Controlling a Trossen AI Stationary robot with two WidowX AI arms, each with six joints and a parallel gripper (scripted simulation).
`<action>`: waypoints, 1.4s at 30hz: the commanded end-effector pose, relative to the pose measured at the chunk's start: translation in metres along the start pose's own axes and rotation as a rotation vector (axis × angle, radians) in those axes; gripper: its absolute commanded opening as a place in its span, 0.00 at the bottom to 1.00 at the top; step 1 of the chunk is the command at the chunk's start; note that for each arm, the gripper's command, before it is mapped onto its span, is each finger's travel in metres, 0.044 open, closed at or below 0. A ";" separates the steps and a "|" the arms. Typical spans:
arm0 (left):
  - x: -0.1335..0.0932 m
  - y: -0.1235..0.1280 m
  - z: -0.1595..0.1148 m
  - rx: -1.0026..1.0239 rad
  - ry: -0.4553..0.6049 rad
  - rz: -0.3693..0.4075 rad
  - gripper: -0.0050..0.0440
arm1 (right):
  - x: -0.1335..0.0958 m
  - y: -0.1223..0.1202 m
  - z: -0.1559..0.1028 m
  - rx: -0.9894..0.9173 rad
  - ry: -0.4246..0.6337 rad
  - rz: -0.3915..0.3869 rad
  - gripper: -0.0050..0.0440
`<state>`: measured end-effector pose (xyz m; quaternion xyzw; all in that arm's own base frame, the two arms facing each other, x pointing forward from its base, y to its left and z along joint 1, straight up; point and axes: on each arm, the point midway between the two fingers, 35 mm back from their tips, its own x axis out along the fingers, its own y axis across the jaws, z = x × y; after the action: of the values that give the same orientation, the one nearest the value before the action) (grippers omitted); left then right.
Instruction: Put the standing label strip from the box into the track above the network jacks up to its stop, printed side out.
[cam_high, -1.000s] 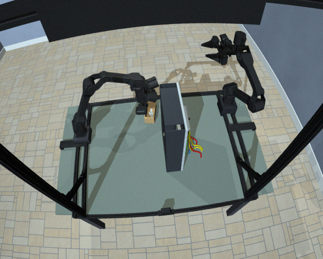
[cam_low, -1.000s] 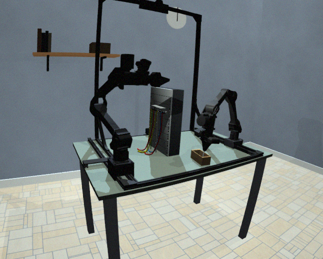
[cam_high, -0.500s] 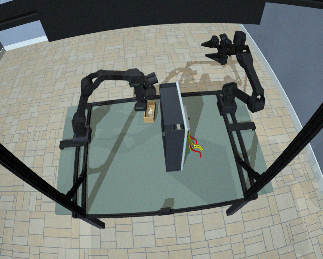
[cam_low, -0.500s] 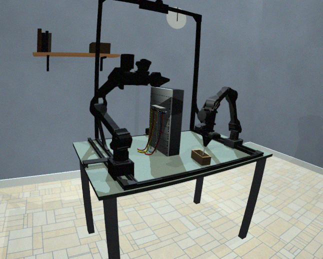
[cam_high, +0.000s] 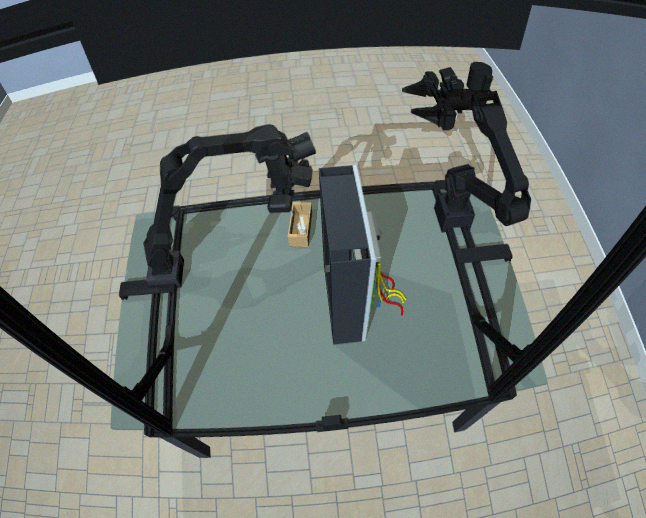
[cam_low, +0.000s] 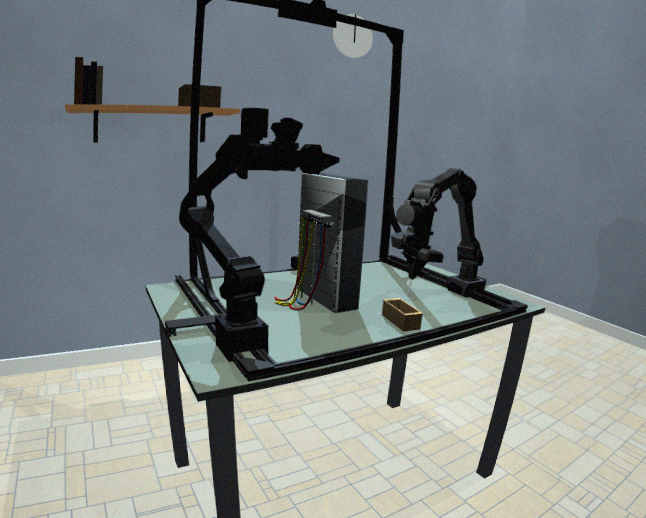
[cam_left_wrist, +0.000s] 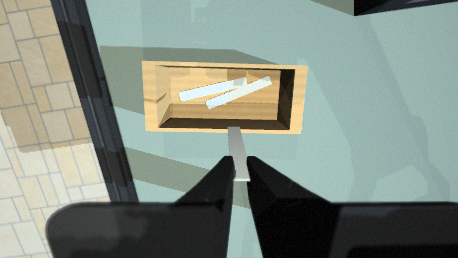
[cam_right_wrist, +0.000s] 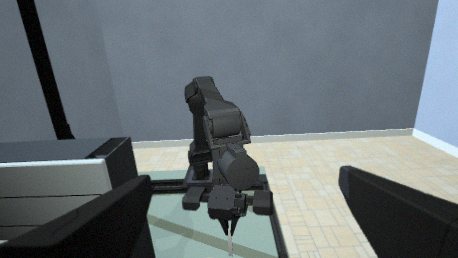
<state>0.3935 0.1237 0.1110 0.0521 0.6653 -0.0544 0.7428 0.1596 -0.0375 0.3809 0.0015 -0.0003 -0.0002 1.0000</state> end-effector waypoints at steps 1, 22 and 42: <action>-0.010 0.008 0.003 -0.001 -0.021 0.005 0.00 | 0.000 0.001 0.002 -0.008 -0.002 0.000 1.00; -0.010 0.051 0.000 -0.006 -0.023 0.025 0.00 | 0.000 0.001 0.002 -0.008 -0.002 0.000 1.00; -0.001 0.057 0.006 -0.034 -0.035 0.080 0.00 | 0.000 0.001 0.002 -0.008 -0.002 0.000 1.00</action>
<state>0.4042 0.1781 0.1103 0.0602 0.6557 -0.0241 0.7522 0.1596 -0.0375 0.3809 0.0015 -0.0003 -0.0003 1.0000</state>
